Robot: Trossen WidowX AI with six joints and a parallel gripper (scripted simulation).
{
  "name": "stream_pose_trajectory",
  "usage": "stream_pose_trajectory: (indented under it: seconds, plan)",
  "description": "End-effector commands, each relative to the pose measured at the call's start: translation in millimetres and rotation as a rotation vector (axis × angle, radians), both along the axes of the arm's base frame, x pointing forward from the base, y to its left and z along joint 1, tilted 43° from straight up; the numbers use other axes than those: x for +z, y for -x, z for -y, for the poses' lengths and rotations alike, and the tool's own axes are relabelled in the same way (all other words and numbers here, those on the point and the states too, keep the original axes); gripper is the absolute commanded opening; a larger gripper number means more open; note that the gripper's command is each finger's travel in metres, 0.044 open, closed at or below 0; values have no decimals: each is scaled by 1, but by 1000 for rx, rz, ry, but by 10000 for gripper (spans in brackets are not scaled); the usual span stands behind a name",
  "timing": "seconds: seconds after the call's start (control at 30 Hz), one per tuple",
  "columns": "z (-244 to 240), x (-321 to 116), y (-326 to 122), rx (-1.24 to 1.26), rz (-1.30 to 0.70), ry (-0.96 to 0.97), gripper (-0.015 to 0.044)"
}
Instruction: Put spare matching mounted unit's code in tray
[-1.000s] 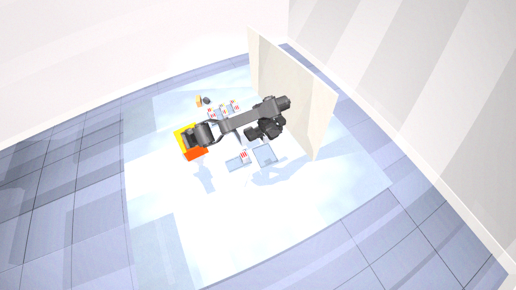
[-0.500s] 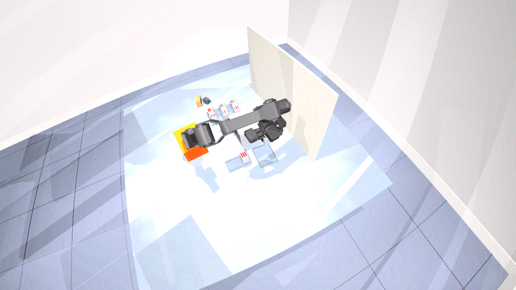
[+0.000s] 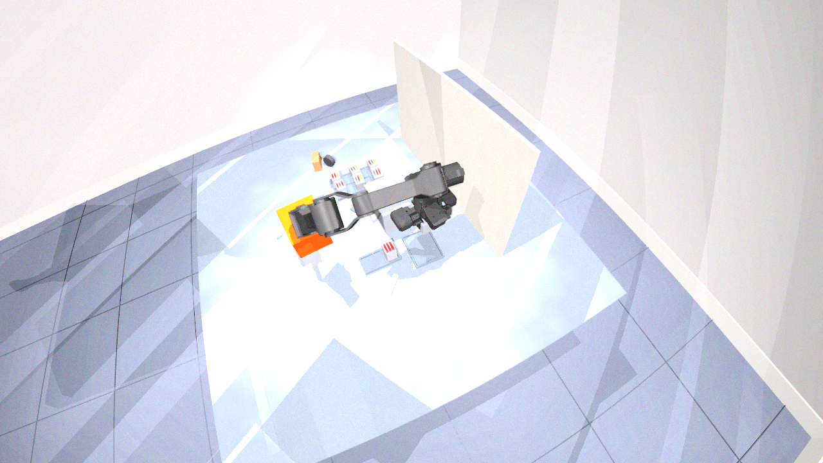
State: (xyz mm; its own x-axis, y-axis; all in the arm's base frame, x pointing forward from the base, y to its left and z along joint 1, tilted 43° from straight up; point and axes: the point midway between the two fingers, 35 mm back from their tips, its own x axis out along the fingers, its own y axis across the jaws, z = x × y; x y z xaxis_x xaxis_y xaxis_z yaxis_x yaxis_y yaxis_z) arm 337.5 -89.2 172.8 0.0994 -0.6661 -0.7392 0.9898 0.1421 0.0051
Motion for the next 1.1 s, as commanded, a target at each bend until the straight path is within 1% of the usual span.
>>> stream_pose_trajectory:
  seconds: [0.0, 1.07]
  plan:
    - [2, -4, -1, 6, -3, -3, 0]
    - [22, -26, -5, 6, -2, -2, 0]
